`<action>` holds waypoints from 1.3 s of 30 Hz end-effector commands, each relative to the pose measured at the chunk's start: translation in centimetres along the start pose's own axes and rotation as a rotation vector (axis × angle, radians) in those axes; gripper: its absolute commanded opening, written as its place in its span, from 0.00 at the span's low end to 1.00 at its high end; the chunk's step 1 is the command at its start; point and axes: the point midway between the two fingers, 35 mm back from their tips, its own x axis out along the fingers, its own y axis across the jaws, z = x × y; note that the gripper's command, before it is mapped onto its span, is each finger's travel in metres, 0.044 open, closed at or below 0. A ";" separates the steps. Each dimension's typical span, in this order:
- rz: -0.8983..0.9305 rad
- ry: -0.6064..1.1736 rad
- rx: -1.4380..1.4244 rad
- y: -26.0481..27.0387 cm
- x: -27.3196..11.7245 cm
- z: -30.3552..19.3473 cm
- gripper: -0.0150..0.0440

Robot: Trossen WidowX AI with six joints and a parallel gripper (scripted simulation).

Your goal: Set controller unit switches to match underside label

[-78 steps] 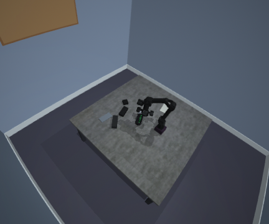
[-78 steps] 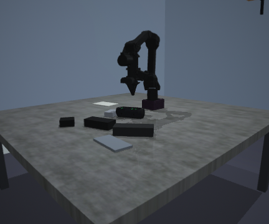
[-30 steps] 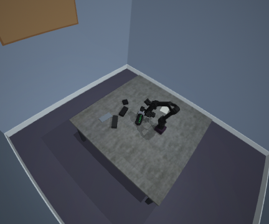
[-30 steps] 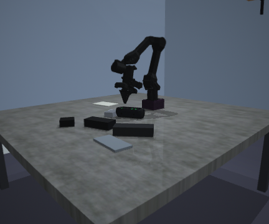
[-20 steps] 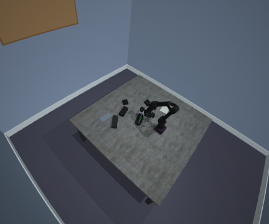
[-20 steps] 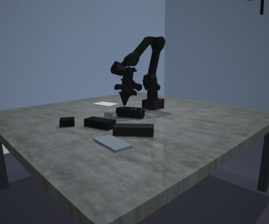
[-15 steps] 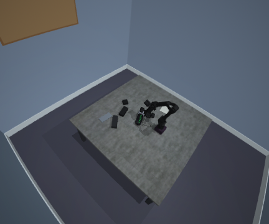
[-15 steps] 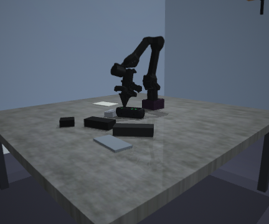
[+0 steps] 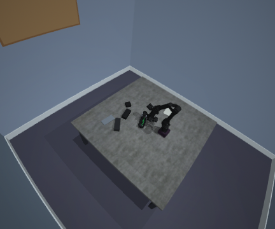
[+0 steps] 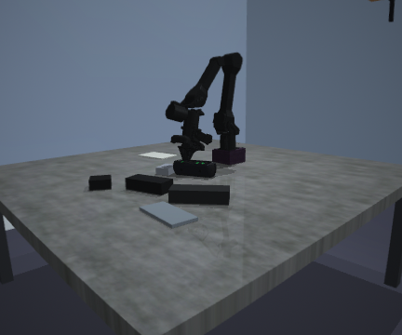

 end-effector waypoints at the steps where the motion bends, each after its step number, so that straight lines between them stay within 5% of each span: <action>1: 0.012 -0.011 -0.003 0.7 0.8 0.3 0.25; 39: 0.012 -0.011 -0.002 -0.2 1.5 0.4 0.25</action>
